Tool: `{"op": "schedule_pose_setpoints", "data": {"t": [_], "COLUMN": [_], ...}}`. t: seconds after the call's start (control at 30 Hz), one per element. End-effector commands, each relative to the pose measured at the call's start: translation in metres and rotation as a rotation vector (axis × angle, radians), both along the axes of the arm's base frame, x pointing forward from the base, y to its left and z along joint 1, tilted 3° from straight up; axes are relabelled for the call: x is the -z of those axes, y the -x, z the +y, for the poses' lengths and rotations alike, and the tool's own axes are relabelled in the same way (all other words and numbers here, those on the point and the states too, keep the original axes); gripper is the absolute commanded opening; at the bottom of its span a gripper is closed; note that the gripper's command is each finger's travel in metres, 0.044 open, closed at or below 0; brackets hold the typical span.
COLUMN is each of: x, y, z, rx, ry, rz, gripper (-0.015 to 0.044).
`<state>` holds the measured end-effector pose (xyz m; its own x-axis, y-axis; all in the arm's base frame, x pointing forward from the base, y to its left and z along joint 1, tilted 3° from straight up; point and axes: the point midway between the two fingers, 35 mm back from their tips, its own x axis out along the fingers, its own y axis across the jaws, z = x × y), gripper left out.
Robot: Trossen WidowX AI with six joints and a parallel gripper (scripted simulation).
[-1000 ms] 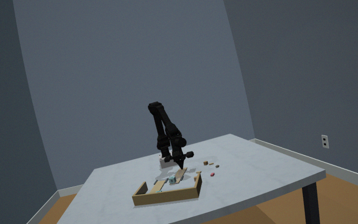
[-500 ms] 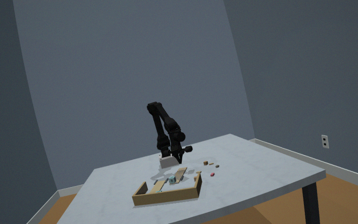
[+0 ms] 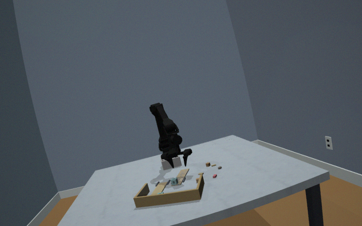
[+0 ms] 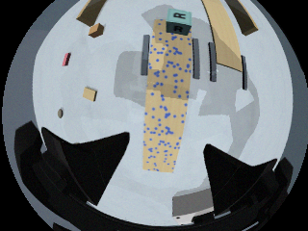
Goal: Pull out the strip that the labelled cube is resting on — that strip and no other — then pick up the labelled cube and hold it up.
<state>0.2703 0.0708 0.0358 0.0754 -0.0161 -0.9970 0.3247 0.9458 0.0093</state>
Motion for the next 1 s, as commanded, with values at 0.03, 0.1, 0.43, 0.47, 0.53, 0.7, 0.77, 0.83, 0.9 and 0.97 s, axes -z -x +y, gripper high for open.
{"op": "schedule_pose_setpoints", "data": {"t": [0.03,0.1,0.43,0.47,0.53,0.7,0.77,0.83,0.9,0.97], "x": [-0.003,-0.005,-0.014,-0.015,-0.017,-0.021,-0.023,-0.024,-0.026,-0.027], "y": [-0.018,-0.026,-0.063,-0.067,-0.075,-0.094,-0.102,-0.11,-0.118,-0.126], "z": [-0.006,-0.008,-0.021,-0.022,-0.025,-0.03,-0.032,-0.034,-0.036,-0.038], "rx": [-0.003,-0.003,-0.003,-0.003,-0.003,-0.003,-0.003,-0.003,-0.003,-0.003], "ry": [-0.003,-0.003,-0.002,-0.002,-0.002,-0.001,-0.001,-0.001,0.0,0.0], "rz": [0.004,0.003,0.0,0.0,-0.001,-0.003,-0.004,-0.004,-0.005,-0.006], "gripper": [0.044,0.044,0.044,0.044,0.044,0.044,0.044,0.044,0.044,0.044]}}
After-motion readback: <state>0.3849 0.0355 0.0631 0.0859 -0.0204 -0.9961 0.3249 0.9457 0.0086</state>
